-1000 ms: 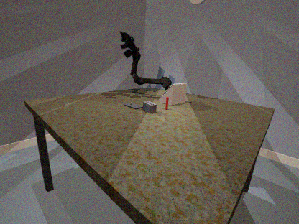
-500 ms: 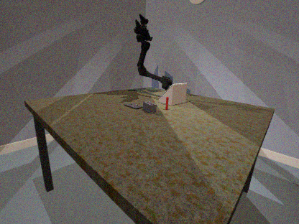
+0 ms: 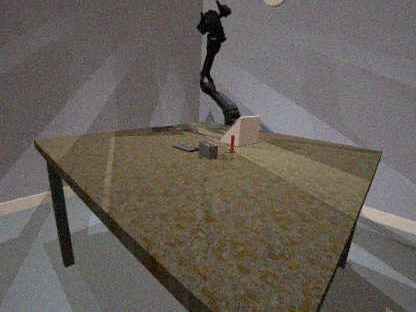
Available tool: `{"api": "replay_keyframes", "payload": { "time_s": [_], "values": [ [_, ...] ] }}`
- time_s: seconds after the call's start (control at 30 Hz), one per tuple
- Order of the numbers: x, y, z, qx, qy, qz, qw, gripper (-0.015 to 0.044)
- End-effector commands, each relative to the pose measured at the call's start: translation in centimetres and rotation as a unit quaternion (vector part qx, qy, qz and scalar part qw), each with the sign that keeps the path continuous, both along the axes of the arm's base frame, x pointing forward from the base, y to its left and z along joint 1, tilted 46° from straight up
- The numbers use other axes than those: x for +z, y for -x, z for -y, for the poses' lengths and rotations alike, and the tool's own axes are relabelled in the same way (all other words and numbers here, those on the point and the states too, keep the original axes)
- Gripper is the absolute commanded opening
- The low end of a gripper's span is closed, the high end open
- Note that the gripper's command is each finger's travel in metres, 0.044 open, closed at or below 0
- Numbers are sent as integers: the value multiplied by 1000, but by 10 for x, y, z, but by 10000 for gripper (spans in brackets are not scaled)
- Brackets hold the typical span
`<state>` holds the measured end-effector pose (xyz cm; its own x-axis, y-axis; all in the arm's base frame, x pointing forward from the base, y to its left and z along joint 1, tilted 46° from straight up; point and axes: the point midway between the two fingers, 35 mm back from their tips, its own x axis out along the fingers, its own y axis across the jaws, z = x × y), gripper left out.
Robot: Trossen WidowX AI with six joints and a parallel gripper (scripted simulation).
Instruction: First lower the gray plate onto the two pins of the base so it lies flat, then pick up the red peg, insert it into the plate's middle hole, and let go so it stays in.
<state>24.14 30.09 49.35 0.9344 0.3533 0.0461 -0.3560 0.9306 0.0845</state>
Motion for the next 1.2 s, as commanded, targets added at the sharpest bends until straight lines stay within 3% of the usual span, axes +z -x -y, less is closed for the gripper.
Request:
{"api": "replay_keyframes", "payload": {
  "time_s": [0.0, 0.27, 0.53, 0.87, 1.17],
  "values": [
    [-53, -40, -14, -31, 119, -35, 992, 440],
    [-171, -115, 0, -72, 334, -142, 929, 440],
    [-268, -156, 45, -81, 469, -259, 840, 440],
    [-397, -175, 147, -47, 627, -452, 633, 440],
    [-489, -137, 255, 64, 663, -638, 386, 440]
  ]
}}
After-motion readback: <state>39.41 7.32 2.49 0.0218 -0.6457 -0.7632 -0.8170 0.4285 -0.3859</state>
